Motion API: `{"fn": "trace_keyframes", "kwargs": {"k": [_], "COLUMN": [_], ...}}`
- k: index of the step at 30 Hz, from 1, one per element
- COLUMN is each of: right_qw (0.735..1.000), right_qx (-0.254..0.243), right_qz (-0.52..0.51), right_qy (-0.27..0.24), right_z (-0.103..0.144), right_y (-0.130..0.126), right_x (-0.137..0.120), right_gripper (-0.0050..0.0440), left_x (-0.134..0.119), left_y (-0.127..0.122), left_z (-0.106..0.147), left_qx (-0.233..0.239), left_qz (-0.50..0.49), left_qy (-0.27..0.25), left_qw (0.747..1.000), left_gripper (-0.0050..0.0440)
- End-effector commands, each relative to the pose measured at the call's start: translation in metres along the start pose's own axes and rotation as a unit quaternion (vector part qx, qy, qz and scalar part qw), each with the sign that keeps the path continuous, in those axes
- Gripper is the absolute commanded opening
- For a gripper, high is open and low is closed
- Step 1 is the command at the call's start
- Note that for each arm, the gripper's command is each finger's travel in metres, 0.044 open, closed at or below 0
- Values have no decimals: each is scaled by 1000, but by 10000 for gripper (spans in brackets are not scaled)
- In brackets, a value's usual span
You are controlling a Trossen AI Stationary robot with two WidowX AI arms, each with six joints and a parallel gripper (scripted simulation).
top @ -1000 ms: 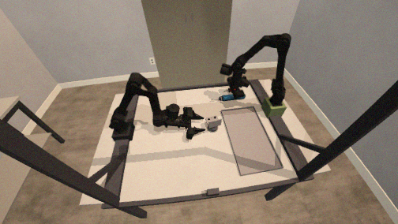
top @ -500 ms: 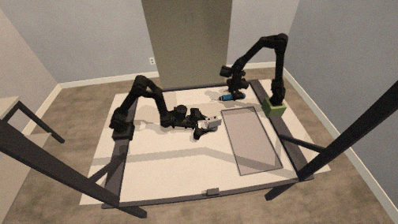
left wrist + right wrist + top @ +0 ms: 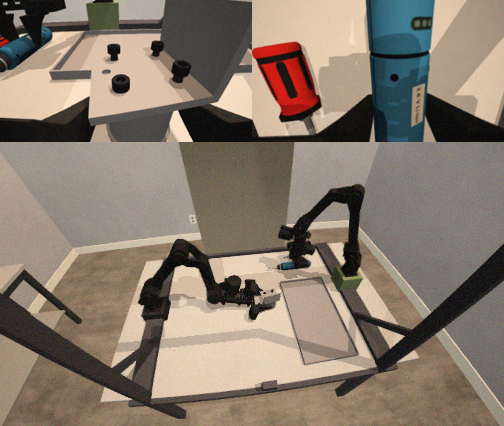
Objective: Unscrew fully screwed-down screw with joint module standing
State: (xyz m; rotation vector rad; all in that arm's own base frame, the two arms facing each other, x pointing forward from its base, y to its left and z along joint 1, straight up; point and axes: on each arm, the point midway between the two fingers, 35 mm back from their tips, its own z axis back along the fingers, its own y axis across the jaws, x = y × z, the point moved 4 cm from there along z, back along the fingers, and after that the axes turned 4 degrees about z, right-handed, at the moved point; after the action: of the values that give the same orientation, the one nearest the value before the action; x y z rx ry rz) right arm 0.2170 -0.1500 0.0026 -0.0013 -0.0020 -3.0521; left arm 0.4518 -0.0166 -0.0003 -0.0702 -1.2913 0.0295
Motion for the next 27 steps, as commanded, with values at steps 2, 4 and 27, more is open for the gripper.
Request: {"fn": "trace_keyframes", "kwargs": {"k": [2,4,27], "right_qw": [1000,1000,1000], "right_qx": [9,13,12], "right_qz": [-1,-1,-2], "right_qy": [13,17,19], "right_z": [8,18,92], "right_y": [3,5,-22], "right_x": [-4,-6,-17], "right_gripper": [163,163,163], "left_x": [9,9,9], "left_y": [0,0,0], "left_z": [-1,-1,0], "left_qx": [-1,-1,-1], "left_qz": [-1,-1,-1], "left_qy": [-11,-11,-11], "left_qw": [1000,1000,1000], "left_gripper": [305,285,245]}}
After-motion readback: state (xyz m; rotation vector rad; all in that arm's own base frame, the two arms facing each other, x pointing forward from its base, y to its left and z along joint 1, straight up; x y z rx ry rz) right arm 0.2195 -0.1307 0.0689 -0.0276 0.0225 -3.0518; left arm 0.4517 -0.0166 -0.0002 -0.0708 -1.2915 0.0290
